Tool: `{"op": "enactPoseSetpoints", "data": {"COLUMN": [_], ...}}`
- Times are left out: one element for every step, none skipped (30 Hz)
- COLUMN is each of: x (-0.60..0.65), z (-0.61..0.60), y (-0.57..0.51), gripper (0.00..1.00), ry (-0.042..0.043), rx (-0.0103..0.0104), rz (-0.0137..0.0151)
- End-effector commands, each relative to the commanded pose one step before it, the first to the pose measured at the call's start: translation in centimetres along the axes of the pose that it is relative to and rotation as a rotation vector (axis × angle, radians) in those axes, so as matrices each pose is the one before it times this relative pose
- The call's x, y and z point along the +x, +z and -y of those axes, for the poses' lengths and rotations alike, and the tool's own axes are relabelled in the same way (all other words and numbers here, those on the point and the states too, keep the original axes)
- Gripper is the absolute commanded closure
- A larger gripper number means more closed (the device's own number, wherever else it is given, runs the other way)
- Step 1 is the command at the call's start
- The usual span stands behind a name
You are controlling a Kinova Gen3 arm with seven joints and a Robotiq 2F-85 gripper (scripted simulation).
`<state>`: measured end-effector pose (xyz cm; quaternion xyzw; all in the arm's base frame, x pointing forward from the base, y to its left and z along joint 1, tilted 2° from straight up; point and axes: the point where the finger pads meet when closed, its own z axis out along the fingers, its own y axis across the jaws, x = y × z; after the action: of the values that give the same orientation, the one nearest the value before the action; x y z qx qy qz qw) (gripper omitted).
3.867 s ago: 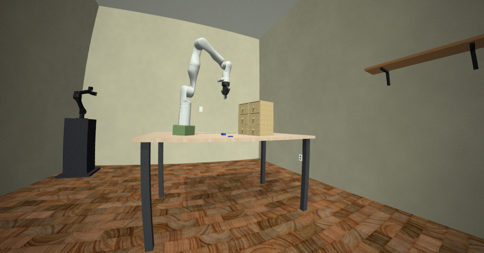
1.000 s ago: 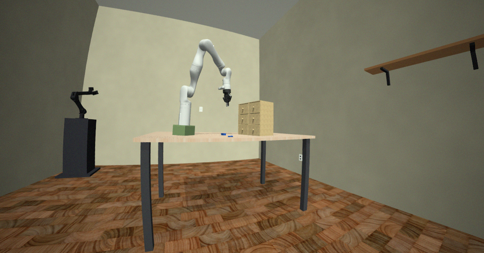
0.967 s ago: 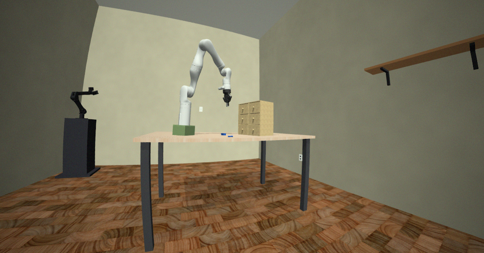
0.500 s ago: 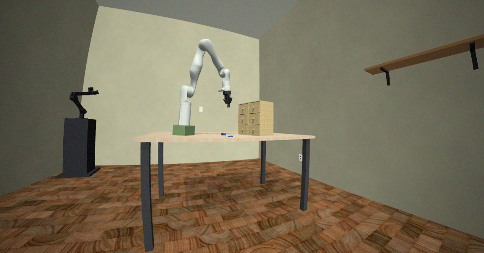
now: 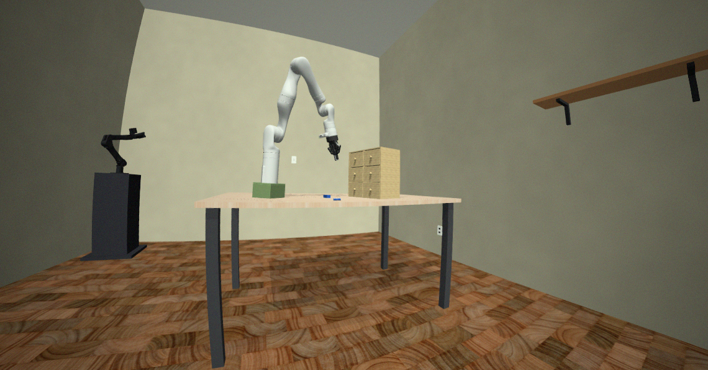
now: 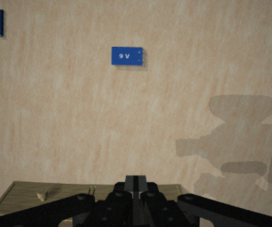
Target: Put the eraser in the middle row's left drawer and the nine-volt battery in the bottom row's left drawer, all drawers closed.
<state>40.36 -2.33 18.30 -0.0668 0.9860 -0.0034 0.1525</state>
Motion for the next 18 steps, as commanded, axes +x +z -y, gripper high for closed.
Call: {"op": "enactPoseSetpoints", "data": {"x": [0.146, -0.069, -0.060, -0.050, -0.060, -0.065, -0.058, 0.000, 0.000, -0.050, -0.042, -0.033, -0.024, -0.051, -0.051, -0.045, -0.038, -0.032], "z": [-0.180, -0.002, 0.009, 0.019, -0.006, -0.019, -0.011, 0.000, 0.000, -0.002, 0.007, 0.016, 0.025, -0.020, -0.021, -0.014, -0.007, -0.001], "y": [0.465, 0.172, 0.168, 0.163, 0.153, 0.146, 0.143, 0.000, 0.000, 0.139, 0.136, 0.132, 0.128, 0.117, 0.113, 0.110, 0.108, 0.105], "gripper": [1.00, 1.00, 1.00, 1.00, 1.00, 1.00, 1.00, 1.00, 1.00, 1.00, 1.00, 1.00, 1.00, 1.00, 1.00, 1.00, 1.00, 1.00], "ry": [-0.00510, -0.00004, 0.00012, 0.00027, -0.00009, -0.00026, -0.00015, 0.00000, 0.00000, -0.00003, 0.00008, 0.00019, 0.00029, -0.00023, -0.00024, -0.00016, -0.00009, -0.00001], "rx": [-0.00033, -0.00009, 0.00033, 0.00075, -0.00024, -0.00076, -0.00043, 0.00000, 0.00000, -0.00009, 0.00025, 0.00060, 0.00094, -0.00074, -0.00079, -0.00054, -0.00029, -0.00004], "rz": [0.01398, 0.00877, 0.00863, 0.00847, 0.00776, 0.00731, 0.00718, 0.00000, 0.00000, 0.00703, 0.00687, 0.00668, 0.00648, 0.00586, 0.00567, 0.00553, 0.00539, 0.00523]}}
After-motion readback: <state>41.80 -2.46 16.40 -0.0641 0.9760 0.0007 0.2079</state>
